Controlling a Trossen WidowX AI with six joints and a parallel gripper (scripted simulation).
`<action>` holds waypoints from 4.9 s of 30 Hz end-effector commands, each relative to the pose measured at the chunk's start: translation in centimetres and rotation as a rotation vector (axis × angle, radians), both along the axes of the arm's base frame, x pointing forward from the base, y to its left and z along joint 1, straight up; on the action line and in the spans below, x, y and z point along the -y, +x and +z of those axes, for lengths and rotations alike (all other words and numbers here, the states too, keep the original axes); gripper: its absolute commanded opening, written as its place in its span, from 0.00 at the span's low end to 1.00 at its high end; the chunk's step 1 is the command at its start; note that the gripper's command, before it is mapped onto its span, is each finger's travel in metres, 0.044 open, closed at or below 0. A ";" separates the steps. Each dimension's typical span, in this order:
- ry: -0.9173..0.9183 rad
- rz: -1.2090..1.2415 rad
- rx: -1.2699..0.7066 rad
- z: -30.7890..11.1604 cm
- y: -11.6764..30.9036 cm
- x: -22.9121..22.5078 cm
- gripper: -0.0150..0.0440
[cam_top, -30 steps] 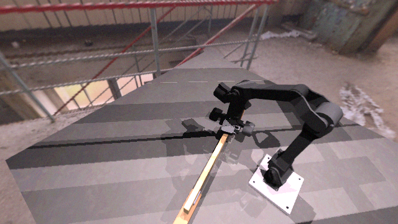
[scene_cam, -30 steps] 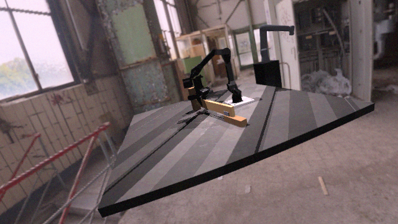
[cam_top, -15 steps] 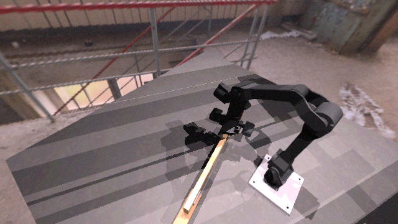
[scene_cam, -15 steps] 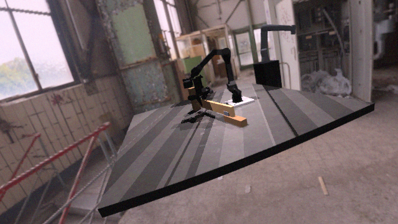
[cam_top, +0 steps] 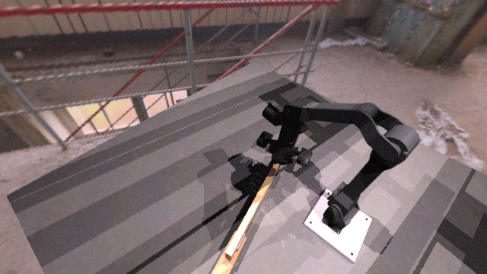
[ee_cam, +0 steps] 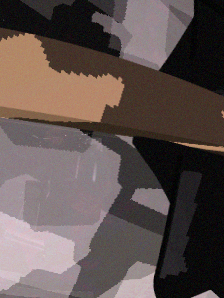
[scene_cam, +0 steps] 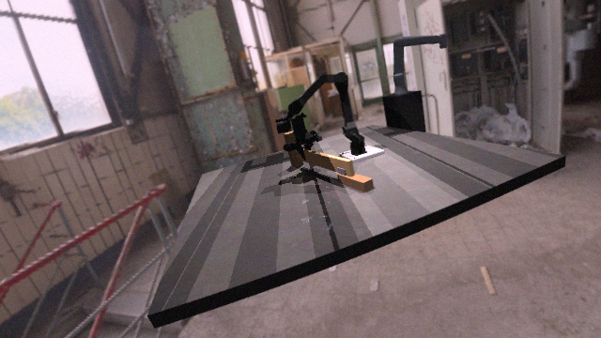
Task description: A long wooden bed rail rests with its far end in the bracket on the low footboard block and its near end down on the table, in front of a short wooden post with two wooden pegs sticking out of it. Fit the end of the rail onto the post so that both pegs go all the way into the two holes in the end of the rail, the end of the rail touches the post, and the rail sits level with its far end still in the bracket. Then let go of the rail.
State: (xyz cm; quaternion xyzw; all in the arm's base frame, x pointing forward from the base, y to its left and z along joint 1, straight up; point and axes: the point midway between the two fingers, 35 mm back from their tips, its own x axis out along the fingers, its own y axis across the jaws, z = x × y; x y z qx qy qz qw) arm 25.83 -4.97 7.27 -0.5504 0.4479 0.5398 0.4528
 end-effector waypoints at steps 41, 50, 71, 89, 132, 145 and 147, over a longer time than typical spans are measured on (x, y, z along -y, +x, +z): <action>-0.002 0.004 0.005 0.3 0.6 1.3 0.25; -0.002 0.004 0.005 0.3 0.6 1.5 0.25; -0.003 0.004 0.005 0.2 0.7 2.1 0.25; -0.003 0.004 0.005 0.3 0.8 2.7 0.25; -0.003 0.004 0.005 0.2 0.8 2.8 0.25; -0.003 0.004 0.005 0.2 0.8 2.8 0.25; -0.003 0.004 0.005 0.2 0.8 2.8 0.25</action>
